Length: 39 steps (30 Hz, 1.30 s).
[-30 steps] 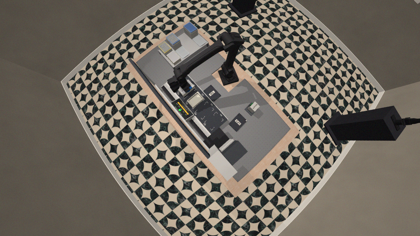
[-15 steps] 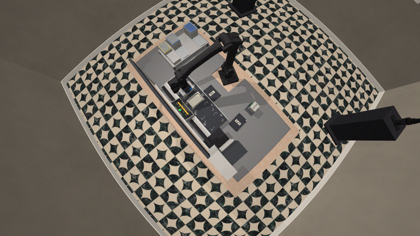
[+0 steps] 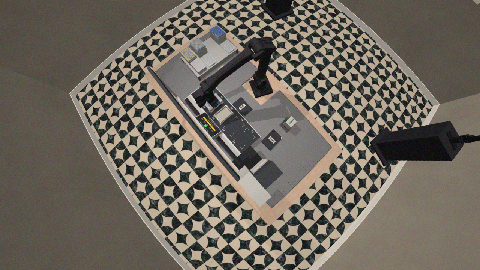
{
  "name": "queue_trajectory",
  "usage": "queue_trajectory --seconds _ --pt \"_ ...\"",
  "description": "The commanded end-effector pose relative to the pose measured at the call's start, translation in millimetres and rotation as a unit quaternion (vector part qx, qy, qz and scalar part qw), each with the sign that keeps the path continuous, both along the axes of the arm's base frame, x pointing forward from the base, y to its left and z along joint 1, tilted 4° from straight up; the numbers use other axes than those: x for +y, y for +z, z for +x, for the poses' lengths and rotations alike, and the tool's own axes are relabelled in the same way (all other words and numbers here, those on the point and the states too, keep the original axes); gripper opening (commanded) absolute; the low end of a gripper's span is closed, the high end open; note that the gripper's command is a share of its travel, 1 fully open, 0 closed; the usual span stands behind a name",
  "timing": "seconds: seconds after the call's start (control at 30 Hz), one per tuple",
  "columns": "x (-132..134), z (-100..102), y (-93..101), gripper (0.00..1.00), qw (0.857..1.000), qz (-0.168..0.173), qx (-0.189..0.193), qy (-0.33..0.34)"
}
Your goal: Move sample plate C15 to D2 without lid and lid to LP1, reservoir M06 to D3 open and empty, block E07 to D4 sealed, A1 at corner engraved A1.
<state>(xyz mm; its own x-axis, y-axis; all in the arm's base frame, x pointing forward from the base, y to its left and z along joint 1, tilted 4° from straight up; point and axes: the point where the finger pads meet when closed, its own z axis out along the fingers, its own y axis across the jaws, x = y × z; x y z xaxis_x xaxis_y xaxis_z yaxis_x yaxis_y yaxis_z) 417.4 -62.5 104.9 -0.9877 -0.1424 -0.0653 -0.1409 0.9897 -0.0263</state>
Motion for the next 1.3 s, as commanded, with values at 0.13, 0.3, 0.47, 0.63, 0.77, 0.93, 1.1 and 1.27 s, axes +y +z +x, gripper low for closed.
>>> queue_trajectory --seconds 0.13,0.3,0.47,0.63,0.77,0.93,1.1,1.27 --pt "-9.6 17.6 23.0 0.00 0.999 -0.007 -0.033 -0.002" --pt "-9.7 16.9 22.8 0.00 0.999 -0.006 -0.032 -0.003" --pt "-9.7 15.6 22.3 0.00 0.999 -0.006 -0.032 -0.002" --pt "-9.7 14.3 21.8 0.00 0.999 -0.006 -0.031 -0.002" --pt "-9.7 13.9 21.6 0.00 0.999 -0.006 -0.031 -0.003" --pt "-9.7 12.6 21.1 0.00 1.000 -0.006 -0.030 -0.003" --pt "-9.6 11.4 20.7 0.00 1.000 -0.006 -0.030 -0.003" --pt "-9.5 10.1 20.2 0.00 1.000 -0.006 -0.029 -0.003"
